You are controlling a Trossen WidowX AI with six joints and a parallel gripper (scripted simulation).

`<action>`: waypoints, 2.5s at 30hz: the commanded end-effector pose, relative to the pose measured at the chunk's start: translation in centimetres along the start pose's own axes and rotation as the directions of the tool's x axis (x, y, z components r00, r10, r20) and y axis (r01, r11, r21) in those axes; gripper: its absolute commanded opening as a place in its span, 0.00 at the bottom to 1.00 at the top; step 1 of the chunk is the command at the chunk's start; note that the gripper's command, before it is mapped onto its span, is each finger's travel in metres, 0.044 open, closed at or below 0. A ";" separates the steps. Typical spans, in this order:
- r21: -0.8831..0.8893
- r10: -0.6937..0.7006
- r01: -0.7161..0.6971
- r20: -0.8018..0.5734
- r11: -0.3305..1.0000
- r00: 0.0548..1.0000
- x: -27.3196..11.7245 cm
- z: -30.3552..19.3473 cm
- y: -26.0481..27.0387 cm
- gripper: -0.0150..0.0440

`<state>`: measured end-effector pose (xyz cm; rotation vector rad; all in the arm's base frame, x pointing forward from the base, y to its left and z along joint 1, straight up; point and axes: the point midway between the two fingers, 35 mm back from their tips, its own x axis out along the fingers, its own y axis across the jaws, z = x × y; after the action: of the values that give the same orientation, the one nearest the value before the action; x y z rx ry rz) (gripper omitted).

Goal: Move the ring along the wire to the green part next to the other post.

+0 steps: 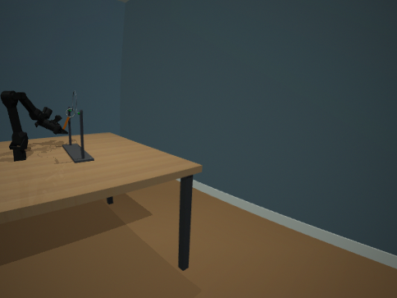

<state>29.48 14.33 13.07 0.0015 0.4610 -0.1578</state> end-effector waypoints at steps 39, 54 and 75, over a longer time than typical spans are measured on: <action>0.001 -0.003 0.003 -0.004 1.000 1.000 -0.7 -0.6 0.1 0.53; 0.005 -0.005 0.005 -0.003 1.000 1.000 -4.7 -0.6 0.0 0.53; 0.005 -0.005 0.005 -0.003 1.000 1.000 -4.7 -0.6 0.0 0.53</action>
<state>24.99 15.06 14.46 -0.0014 0.4686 -0.1595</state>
